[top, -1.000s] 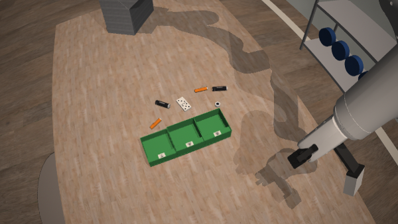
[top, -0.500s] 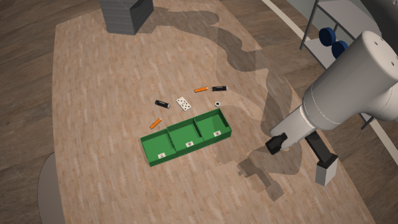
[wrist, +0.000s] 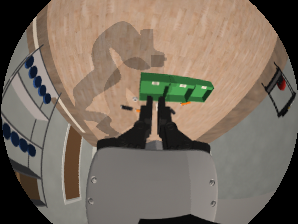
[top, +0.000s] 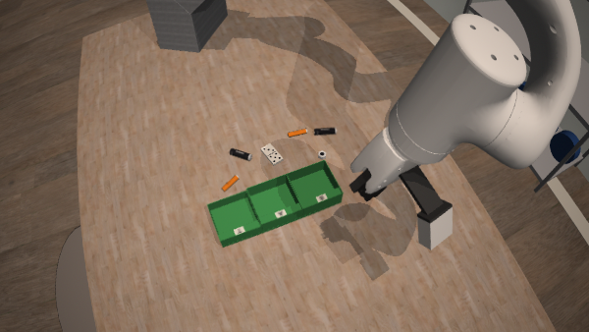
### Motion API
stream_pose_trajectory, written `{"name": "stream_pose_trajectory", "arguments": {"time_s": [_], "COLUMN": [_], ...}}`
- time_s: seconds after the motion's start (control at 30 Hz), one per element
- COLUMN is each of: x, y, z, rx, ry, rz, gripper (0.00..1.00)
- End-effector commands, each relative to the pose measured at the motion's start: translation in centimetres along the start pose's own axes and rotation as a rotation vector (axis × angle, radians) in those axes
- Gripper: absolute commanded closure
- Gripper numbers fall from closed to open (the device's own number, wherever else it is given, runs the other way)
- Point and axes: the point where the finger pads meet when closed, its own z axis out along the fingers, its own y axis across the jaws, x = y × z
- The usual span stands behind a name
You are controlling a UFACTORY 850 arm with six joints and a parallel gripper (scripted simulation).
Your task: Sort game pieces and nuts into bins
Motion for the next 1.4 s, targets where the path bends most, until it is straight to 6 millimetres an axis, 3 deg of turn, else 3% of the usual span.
{"name": "stream_pose_trajectory", "arguments": {"time_s": [0.0, 0.13, 0.2, 0.3, 0.43, 0.53, 0.6, 0.87, 1.0, 1.1, 1.17, 1.23, 1.37], "x": [-2.2, -4.4, -4.4, -6.5, -6.5, -8.6, -8.6, -12.9, -12.9, -15.0, -15.0, -16.6, -17.9], "y": [0.6, 1.1, 1.1, 1.5, 1.5, 1.8, 1.8, 2.5, 2.5, 2.7, 2.7, 2.9, 3.0], "z": [0.4, 0.8, 0.8, 1.2, 1.2, 1.5, 1.5, 2.0, 2.0, 2.2, 2.2, 2.4, 2.5], "rx": [0.028, 0.056, 0.056, 0.080, 0.080, 0.101, 0.101, 0.130, 0.130, 0.137, 0.137, 0.141, 0.139], "ry": [0.011, 0.020, 0.020, 0.032, 0.032, 0.048, 0.048, 0.087, 0.087, 0.109, 0.109, 0.132, 0.156], "rz": [0.004, 0.014, 0.014, 0.024, 0.024, 0.035, 0.035, 0.060, 0.060, 0.073, 0.073, 0.087, 0.101], "gripper": [0.93, 0.93, 0.93, 0.93, 0.93, 0.93, 0.93, 0.93, 0.93, 0.93, 0.93, 0.93, 0.93]}}
